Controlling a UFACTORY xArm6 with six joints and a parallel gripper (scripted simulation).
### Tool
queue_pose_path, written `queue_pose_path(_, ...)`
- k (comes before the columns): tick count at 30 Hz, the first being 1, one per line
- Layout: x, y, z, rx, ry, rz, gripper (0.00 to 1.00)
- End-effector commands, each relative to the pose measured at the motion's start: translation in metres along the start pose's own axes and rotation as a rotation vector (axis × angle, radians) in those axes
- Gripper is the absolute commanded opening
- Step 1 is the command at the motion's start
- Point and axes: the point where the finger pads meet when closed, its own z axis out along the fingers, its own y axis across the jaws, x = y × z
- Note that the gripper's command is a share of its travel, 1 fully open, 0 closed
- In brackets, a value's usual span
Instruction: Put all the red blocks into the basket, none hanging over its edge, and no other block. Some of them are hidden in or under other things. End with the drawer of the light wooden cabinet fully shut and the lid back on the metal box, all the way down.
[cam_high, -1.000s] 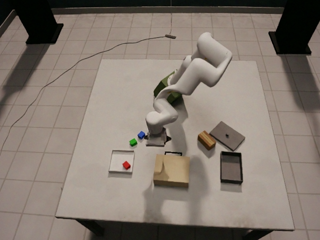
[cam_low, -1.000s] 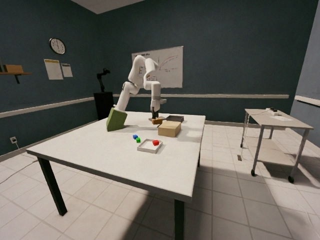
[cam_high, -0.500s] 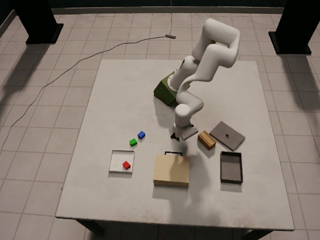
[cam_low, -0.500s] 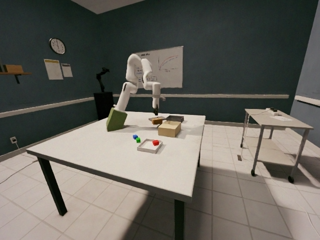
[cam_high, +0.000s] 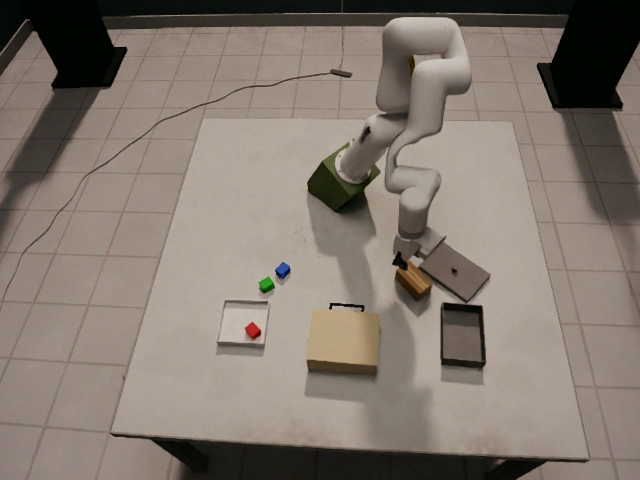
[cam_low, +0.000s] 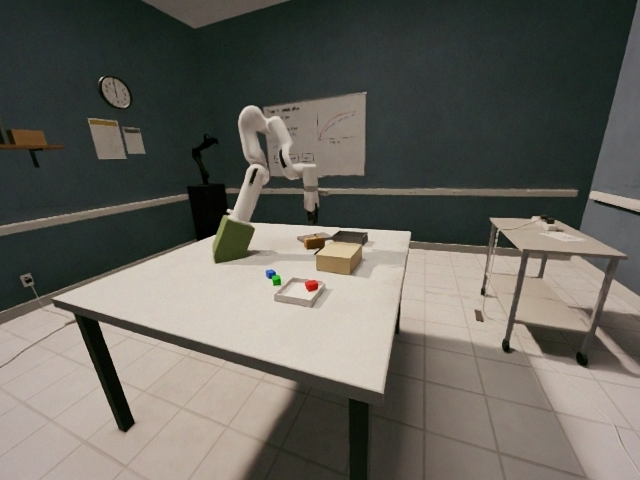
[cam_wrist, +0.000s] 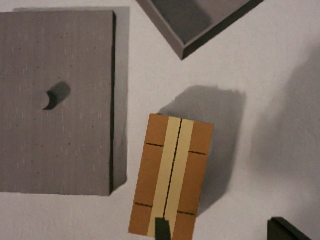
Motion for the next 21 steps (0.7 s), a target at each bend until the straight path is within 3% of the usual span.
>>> queue_pose_path(1,0.034,-0.058,-0.003,-0.056,-0.025,0.006,0.60)
queue_pose_path(3,0.043,-0.075,-0.003,-0.056,-0.025,0.006,0.60)
queue_pose_path(5,0.043,-0.075,-0.003,-0.056,-0.025,0.006,0.60)
queue_pose_path(6,0.056,-0.099,-0.004,-0.056,-0.025,0.006,0.60)
queue_pose_path(13,0.086,-0.151,-0.006,-0.056,-0.025,0.006,0.60)
queue_pose_path(21,0.087,-0.153,-0.006,-0.056,-0.025,0.006,0.60)
